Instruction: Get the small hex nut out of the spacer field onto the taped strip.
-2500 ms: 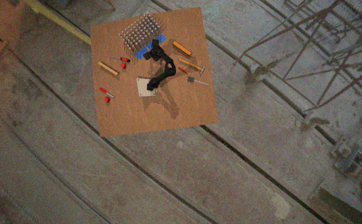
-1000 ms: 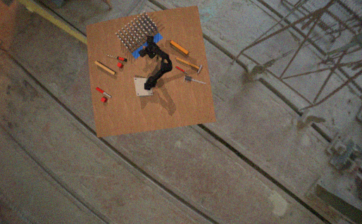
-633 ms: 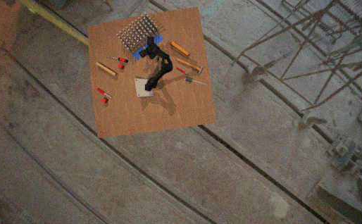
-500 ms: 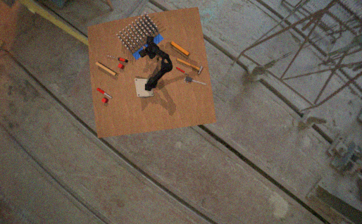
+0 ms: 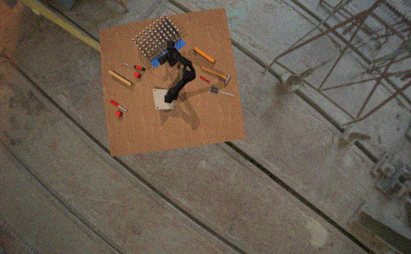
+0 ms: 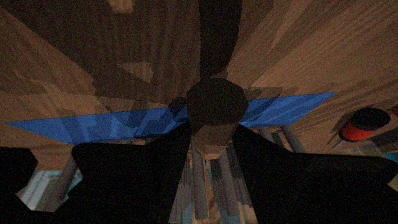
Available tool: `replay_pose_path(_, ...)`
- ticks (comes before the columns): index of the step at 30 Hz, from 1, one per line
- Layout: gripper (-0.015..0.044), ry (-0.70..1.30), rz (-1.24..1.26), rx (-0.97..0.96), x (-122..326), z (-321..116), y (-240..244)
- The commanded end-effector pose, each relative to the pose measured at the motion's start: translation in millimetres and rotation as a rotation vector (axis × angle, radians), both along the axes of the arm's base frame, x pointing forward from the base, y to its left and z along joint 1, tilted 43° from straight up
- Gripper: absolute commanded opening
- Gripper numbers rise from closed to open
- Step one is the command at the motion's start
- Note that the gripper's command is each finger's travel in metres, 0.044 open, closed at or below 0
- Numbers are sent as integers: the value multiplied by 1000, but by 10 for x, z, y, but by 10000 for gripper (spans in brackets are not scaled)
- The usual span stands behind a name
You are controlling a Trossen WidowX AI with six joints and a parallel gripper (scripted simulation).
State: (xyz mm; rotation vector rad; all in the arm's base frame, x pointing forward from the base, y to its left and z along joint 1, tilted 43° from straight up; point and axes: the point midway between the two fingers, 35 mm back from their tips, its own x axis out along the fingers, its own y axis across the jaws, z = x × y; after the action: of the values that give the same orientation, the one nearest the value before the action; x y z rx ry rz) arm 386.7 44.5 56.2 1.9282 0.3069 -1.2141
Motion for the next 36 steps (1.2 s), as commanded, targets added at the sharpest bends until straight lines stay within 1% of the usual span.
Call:
replay_pose_path(1, 0, 1, 8, 0, 2, -37, -10)
replay_pose_path(18, 0, 6, 12, -1, 18, -154, -58)
replay_pose_path(36, 0, 4, 10, -1, -38, -109, -111)
